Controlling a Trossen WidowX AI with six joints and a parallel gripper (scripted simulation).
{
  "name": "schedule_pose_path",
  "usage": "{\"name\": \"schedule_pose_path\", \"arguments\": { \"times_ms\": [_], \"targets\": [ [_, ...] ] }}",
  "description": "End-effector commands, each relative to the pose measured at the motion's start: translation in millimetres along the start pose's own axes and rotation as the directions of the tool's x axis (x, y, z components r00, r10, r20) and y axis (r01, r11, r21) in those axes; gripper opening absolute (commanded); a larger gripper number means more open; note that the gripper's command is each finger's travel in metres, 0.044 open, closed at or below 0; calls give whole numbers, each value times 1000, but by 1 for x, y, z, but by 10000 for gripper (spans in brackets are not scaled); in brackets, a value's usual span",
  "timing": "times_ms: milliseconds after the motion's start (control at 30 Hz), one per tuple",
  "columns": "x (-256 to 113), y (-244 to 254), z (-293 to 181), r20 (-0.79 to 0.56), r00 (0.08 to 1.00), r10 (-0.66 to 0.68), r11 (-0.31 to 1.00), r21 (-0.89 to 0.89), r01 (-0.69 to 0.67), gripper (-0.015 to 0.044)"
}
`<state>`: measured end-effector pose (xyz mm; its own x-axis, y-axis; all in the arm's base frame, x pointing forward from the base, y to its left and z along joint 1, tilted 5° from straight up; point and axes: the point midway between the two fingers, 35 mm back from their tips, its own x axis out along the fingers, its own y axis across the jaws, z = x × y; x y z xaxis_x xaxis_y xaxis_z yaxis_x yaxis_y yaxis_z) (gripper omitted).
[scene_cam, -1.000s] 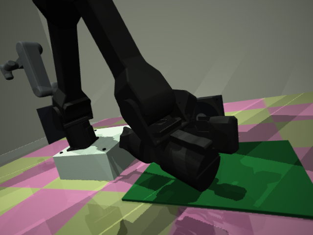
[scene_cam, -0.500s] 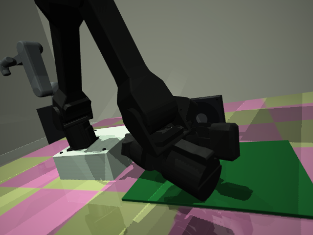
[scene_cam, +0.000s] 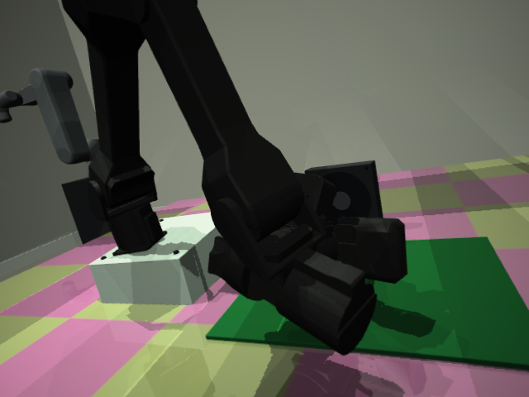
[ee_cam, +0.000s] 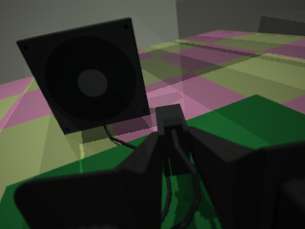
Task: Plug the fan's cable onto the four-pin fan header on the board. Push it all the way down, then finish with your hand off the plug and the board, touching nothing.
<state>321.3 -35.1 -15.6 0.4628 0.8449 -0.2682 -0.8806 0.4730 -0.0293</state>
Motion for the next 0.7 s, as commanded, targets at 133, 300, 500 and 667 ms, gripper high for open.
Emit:
{"name": "schedule_pose_path", "arguments": {
  "times_ms": [133,300,500,667],
  "targets": [
    [1,0,-8,-4,1000,2,1000,-4,-2,0],
    [2,0,-11,-4,1000,2,1000,-4,-2,0],
    [3,0,-16,-4,1000,2,1000,-4,-2,0],
    [3,0,-16,0,1000,0,1000,1,0,0]
  ]
}}
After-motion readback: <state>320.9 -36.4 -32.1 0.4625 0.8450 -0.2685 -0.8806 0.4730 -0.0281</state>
